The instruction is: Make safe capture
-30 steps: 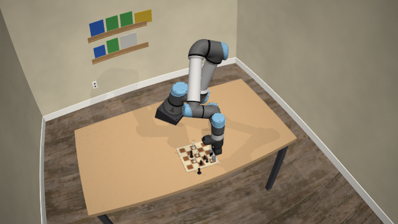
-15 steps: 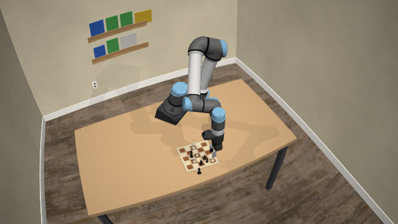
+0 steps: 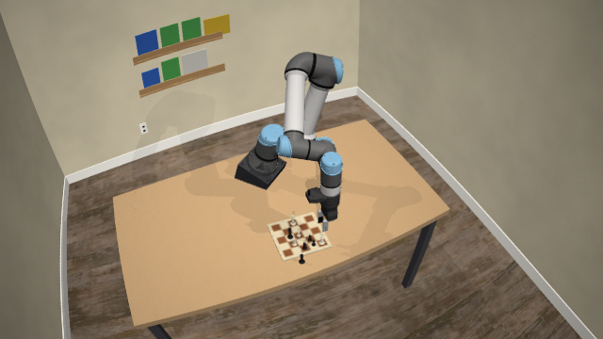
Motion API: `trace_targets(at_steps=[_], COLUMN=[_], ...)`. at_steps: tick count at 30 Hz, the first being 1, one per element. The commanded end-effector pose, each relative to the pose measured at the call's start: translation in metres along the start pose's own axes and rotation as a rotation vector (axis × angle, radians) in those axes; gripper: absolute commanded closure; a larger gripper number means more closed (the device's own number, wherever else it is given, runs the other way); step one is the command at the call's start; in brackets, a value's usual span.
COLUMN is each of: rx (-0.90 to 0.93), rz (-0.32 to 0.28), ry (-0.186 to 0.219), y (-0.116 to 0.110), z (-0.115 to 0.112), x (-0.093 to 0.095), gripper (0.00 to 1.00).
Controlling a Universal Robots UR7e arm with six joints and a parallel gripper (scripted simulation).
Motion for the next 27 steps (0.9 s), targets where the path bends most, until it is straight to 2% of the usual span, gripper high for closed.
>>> trace_targets(at_steps=[1,21,27], rx=[0.0,0.0,0.0], rz=[-0.001,-0.001,-0.001], ry=[-0.001,-0.001,-0.001], y=[0.0,0.0,0.0], z=[0.0,0.0,0.0], x=[-0.002,-0.003,-0.013], gripper=[0.0,0.0,0.0])
Point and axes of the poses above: the point where the finger pads meet when closed, its own x axis out along the fingers, its own z axis across the jaws, y = z × x, the point moved 3 cm from there along -x, back along the fingers, and after that the axes turned 11 degrees about -x, right-handed, at the moved point
